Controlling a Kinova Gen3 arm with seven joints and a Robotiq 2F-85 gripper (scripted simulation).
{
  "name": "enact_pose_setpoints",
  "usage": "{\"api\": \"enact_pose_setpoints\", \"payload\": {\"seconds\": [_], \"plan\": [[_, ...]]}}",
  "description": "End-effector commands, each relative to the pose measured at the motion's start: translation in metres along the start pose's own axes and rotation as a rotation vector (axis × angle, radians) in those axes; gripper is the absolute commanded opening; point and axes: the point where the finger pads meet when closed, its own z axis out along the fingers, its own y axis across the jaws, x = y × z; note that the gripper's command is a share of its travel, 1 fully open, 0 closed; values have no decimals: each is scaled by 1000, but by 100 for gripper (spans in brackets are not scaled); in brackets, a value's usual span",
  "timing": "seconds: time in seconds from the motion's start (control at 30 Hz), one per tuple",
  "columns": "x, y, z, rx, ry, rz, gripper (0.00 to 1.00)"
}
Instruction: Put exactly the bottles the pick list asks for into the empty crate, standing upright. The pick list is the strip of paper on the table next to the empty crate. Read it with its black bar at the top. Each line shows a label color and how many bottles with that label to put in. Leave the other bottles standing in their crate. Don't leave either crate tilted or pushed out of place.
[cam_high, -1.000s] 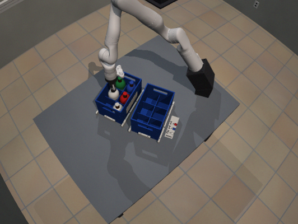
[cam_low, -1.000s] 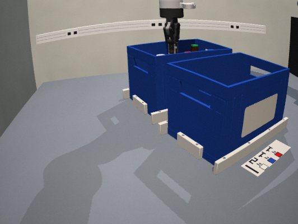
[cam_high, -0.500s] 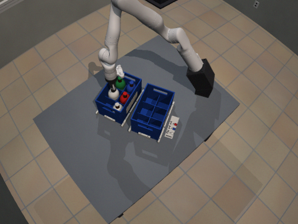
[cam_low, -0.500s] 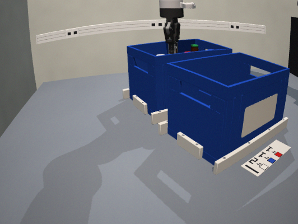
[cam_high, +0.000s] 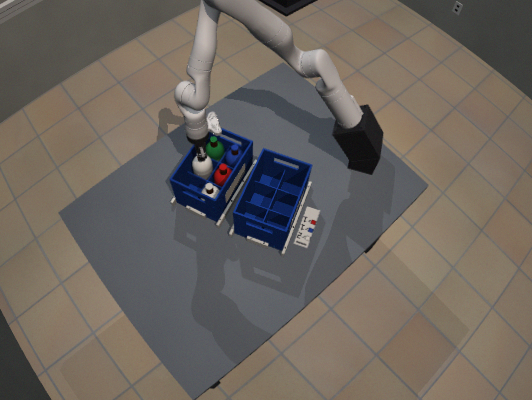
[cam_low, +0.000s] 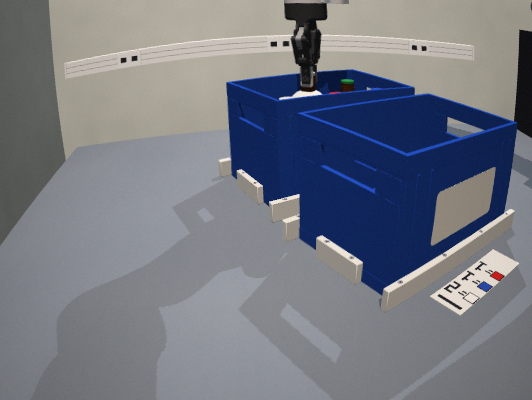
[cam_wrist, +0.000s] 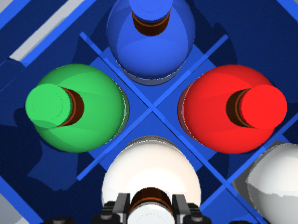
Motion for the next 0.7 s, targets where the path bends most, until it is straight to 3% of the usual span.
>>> {"api": "enact_pose_setpoints", "payload": {"seconds": [0.0, 0.67], "plan": [[0, 0, -5, -1, -1, 0, 10], [0, 0, -35, -1, -1, 0, 10]]}}
